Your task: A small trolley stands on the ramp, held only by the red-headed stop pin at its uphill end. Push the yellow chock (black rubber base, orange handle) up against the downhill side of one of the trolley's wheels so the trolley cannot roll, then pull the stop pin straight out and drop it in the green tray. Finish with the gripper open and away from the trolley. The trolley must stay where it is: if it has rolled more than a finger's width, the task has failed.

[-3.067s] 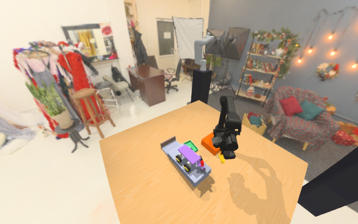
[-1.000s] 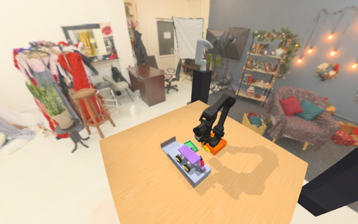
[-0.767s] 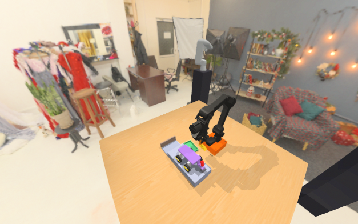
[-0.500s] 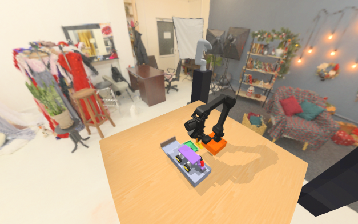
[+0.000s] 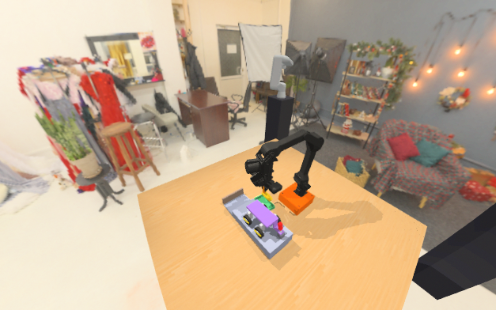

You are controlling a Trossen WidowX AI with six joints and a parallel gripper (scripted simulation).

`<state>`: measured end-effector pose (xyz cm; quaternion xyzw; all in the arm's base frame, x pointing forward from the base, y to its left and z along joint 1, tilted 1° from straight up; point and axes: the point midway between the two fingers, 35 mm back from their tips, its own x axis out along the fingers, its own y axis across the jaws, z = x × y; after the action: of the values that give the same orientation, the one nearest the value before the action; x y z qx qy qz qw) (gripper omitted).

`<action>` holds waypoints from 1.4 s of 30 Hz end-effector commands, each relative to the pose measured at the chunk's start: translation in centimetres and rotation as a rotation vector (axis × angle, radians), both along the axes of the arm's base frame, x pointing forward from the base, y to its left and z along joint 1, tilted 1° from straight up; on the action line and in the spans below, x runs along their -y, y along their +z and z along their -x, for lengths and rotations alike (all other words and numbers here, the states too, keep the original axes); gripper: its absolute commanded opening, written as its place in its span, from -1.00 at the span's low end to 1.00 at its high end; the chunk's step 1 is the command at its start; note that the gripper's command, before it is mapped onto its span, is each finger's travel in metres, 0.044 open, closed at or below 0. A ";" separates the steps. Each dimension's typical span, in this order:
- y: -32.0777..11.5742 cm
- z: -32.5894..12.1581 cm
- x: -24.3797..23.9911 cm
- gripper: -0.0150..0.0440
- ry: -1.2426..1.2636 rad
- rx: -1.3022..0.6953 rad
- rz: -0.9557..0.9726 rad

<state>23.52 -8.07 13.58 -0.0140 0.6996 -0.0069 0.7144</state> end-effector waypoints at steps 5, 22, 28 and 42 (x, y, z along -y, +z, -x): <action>0.1 -1.0 3.3 -0.49 0.002 0.008 0.002; 0.0 -2.2 5.6 -0.49 0.004 0.007 -0.101; -0.3 -3.9 5.7 -0.49 0.004 0.009 -0.101; -2.5 -4.6 5.7 -0.49 0.004 0.009 -0.101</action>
<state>28.10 -13.87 11.78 0.0185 0.6960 0.0301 0.7172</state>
